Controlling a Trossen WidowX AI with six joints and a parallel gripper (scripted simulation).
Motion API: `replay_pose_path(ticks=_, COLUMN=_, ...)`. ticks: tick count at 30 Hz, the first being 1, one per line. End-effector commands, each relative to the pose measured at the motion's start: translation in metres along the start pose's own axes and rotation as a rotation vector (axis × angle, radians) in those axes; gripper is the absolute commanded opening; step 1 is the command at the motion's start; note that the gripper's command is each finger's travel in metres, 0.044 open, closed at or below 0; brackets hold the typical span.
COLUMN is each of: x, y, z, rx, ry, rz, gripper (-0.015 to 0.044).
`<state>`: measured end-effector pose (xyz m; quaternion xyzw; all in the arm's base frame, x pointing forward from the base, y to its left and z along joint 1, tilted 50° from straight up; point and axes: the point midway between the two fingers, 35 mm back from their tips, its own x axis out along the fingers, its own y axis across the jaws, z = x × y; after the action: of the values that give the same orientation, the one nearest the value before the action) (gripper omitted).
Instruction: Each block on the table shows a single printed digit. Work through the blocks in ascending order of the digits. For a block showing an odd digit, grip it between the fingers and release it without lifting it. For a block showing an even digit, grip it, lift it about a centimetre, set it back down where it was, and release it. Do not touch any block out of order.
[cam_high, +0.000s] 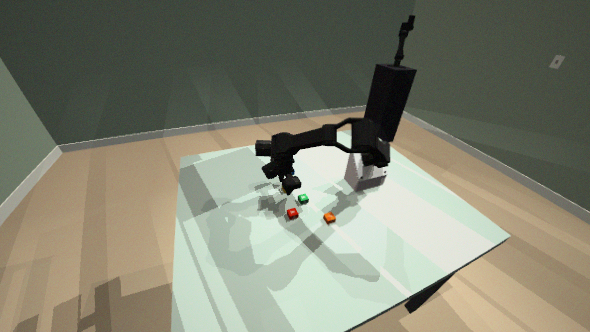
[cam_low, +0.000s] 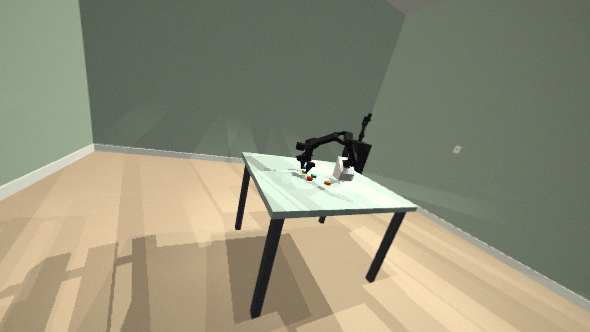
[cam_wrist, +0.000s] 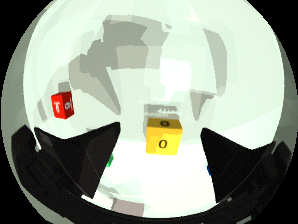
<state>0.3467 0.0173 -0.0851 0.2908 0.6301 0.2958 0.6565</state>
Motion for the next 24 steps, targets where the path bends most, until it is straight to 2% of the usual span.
replay_pose_path(ticks=1, x=0.0046, y=-0.0003, z=-0.0012, rx=0.008, ry=0.000, rz=0.004, gripper=0.0400)
replay_pose_path(ticks=12, x=0.0046, y=-0.0003, z=-0.0012, rx=0.008, ry=0.000, rz=0.004, gripper=0.0120)
replay_pose_path(ticks=24, x=0.0046, y=-0.0003, z=-0.0012, rx=0.008, ry=0.000, rz=0.004, gripper=0.0120)
